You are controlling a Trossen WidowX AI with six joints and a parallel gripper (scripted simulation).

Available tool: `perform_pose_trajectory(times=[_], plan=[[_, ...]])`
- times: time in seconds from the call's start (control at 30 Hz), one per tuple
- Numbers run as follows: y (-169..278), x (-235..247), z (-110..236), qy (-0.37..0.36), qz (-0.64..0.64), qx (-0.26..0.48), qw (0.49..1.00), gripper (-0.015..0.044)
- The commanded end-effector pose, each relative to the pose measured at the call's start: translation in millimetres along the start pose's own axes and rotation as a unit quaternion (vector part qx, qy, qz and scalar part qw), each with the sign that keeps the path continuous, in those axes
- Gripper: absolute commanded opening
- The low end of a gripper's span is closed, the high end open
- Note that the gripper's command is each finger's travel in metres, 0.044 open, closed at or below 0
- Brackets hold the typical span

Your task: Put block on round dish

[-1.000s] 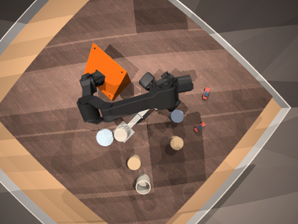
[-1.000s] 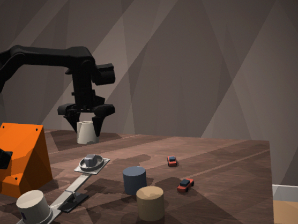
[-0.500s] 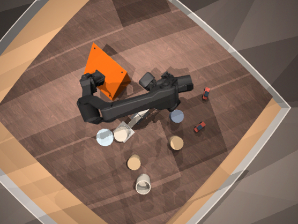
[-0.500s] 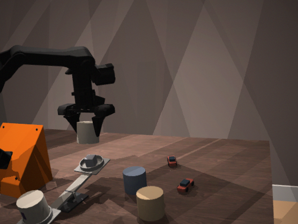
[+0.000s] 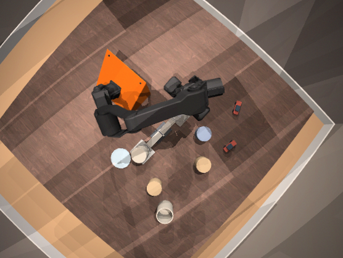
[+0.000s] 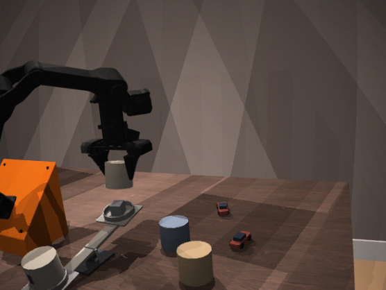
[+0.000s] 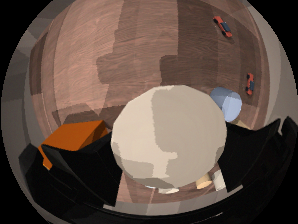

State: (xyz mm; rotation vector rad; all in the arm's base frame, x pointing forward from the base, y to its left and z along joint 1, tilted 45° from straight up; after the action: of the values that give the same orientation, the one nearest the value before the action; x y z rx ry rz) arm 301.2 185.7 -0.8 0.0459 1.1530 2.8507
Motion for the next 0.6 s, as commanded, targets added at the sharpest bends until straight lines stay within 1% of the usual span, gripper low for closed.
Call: perform_pose_trajectory(times=[0.0,0.37,0.57], plan=[[-28.8,15.1,-17.6,-0.001,0.003,-0.002,1.000,0.0000],[-84.7,53.5,-66.4,-0.001,0.002,-0.004,1.000,0.0000],[-87.7,56.1,-70.7,-0.001,0.002,-0.004,1.000,0.0000]])
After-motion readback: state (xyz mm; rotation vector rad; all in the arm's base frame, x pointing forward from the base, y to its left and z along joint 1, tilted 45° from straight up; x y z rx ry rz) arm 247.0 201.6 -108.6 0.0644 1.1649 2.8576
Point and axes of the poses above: the point midway between the two fingers, 35 mm back from their tips, its own z axis back along the fingers, its own x axis across the jaws, y = z × x, the point moved 6 cm from there along z, back along the fingers, and after that the axes turned 3 degrees about z, right-handed, at the moved point
